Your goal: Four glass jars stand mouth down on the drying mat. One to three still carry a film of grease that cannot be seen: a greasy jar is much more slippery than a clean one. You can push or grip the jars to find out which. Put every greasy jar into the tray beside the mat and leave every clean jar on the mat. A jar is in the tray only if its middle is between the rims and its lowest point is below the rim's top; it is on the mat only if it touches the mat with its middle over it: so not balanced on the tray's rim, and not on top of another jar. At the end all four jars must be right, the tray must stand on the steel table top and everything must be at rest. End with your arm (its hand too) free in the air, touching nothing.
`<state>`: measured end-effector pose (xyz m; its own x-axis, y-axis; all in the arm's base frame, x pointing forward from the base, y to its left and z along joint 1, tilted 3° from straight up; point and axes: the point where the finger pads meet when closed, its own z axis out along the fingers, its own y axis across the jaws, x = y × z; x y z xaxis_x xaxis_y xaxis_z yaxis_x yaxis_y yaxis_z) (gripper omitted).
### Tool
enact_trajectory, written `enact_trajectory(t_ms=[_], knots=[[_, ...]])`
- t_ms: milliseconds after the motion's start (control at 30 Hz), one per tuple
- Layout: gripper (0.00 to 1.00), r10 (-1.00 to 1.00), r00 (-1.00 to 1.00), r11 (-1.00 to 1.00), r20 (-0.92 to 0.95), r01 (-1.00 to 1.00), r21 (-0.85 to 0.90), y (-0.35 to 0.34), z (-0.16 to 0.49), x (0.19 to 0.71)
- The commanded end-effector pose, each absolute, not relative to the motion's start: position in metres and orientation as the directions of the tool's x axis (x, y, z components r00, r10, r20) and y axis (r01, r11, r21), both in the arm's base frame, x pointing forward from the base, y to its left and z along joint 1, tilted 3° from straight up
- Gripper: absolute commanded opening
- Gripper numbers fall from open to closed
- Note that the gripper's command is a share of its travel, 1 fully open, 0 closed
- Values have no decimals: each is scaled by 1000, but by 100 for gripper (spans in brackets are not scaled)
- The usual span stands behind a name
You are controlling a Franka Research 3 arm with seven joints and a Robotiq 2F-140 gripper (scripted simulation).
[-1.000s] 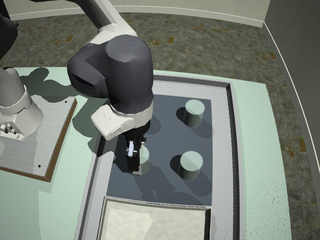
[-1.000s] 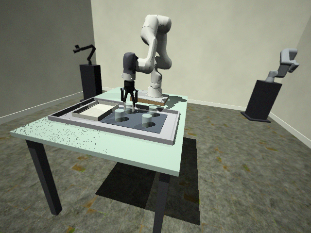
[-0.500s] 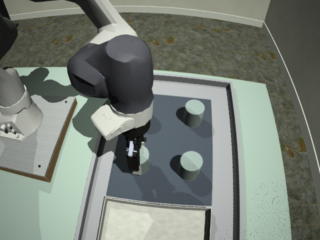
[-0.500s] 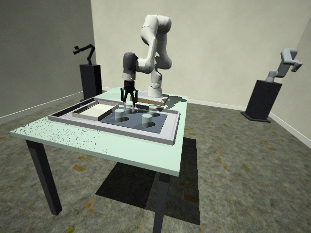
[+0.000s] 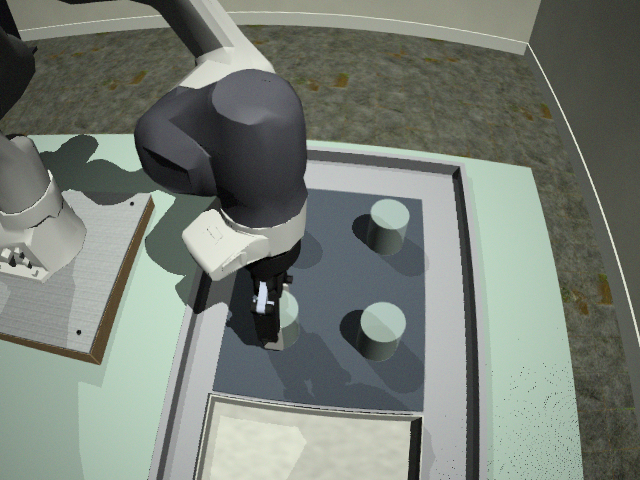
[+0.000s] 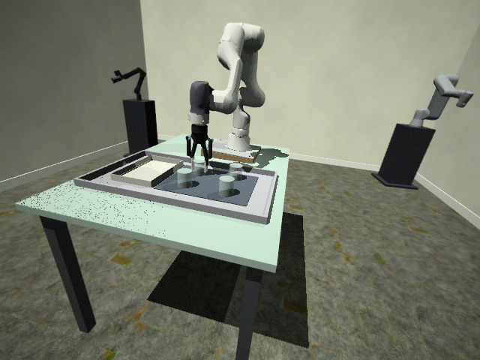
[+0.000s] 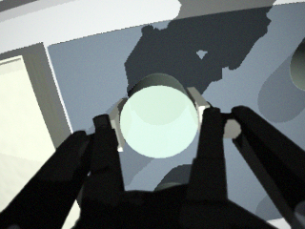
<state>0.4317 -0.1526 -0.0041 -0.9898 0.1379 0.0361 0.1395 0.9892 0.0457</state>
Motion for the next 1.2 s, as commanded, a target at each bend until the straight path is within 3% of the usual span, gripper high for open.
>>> enact_trajectory(t_ms=[0,1167], knots=[[40,138,-990,989,35,139,46,-153,-5,432],[34,138,-990,989,35,139,46,-153,-5,432]])
